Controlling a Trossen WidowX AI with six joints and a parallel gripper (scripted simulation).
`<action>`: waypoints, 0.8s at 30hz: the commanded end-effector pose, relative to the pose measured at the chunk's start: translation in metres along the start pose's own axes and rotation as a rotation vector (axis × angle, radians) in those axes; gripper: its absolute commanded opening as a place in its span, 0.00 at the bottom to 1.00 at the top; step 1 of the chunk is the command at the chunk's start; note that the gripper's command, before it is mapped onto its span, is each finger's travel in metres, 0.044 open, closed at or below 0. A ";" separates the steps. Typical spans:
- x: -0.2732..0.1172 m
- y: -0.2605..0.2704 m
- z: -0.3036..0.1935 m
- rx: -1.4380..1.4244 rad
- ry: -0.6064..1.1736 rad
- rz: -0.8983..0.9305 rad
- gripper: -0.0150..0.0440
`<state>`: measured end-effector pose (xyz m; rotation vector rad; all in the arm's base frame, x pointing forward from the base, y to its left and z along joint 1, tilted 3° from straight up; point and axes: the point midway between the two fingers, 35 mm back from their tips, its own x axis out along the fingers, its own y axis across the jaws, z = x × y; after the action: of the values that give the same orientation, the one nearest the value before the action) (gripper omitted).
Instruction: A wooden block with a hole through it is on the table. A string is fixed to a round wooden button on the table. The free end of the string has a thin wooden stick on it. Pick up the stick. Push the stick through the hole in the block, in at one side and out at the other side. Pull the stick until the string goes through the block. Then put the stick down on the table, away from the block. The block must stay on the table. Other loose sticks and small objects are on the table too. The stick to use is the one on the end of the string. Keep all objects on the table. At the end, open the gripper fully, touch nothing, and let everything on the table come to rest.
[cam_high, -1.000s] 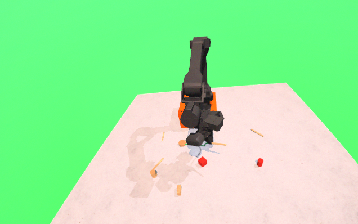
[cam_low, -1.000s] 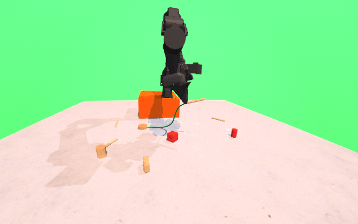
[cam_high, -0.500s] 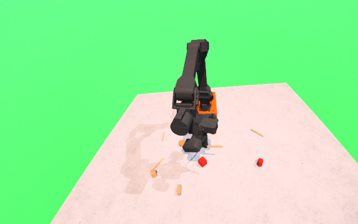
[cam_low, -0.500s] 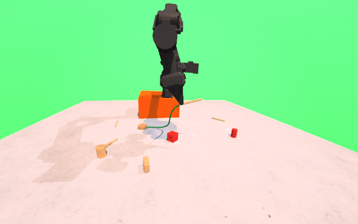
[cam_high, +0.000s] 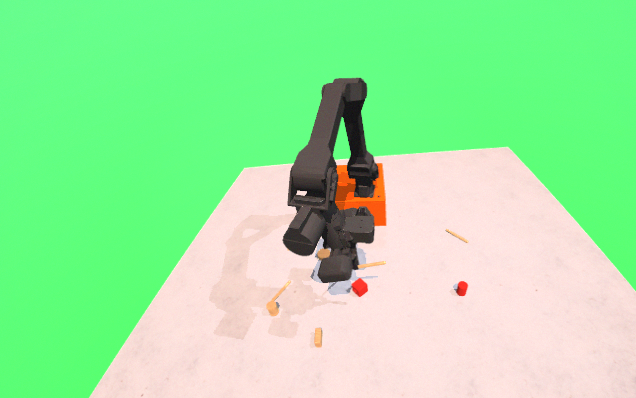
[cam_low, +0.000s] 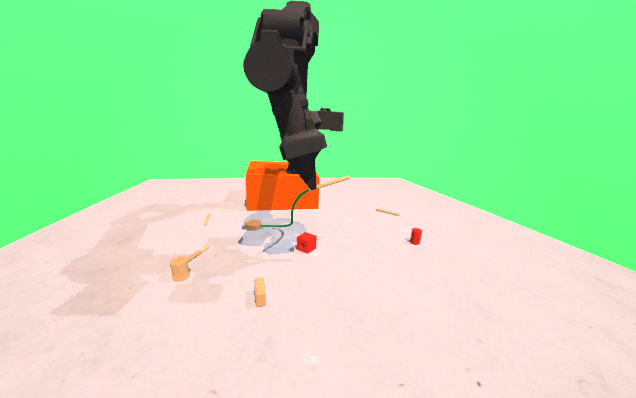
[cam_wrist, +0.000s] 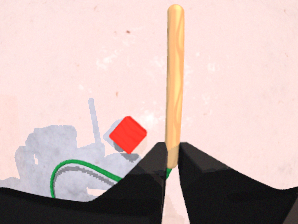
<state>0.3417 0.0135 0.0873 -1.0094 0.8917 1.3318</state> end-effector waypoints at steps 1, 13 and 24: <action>-0.003 -0.004 -0.002 -0.027 -0.005 0.001 0.25; -0.010 -0.017 -0.019 -0.168 0.007 0.044 0.25; -0.016 -0.028 -0.037 -0.310 0.008 0.090 0.25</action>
<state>0.3664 -0.0186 0.0898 -1.1911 0.7777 1.5478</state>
